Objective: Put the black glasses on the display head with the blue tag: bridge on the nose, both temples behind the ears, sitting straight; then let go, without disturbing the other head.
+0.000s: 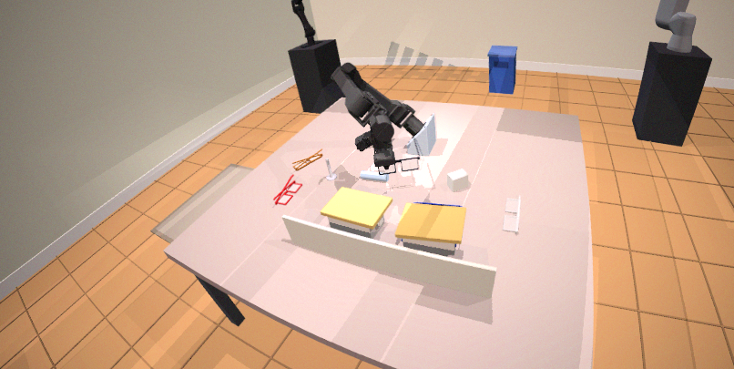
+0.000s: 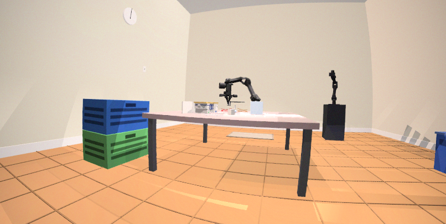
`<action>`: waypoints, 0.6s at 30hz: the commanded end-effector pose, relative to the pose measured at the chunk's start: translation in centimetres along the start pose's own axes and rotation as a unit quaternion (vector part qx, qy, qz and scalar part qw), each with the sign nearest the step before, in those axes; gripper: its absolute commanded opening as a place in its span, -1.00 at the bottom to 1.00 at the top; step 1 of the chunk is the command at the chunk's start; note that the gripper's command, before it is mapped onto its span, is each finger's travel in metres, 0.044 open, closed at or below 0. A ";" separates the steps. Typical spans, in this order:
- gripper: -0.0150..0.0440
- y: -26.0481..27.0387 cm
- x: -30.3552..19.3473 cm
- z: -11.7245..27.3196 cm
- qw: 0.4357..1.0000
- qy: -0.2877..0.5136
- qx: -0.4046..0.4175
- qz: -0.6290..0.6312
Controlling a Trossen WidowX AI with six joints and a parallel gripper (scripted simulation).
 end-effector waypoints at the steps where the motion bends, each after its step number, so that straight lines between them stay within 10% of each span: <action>1: -0.49 -0.1 0.0 -0.5 1.000 -0.002 -0.003 0.004; 18: -0.49 0.0 0.0 -2.1 1.000 -0.001 -0.003 0.004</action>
Point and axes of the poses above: the point midway between the two fingers, 35 mm back from their tips, its own z axis back along the fingers, its own y axis across the jaws, x = y × z, the point moved 6 cm from there along z, back along the fingers, and after that the axes turned 3 degrees about -z, right-handed, at the moved point
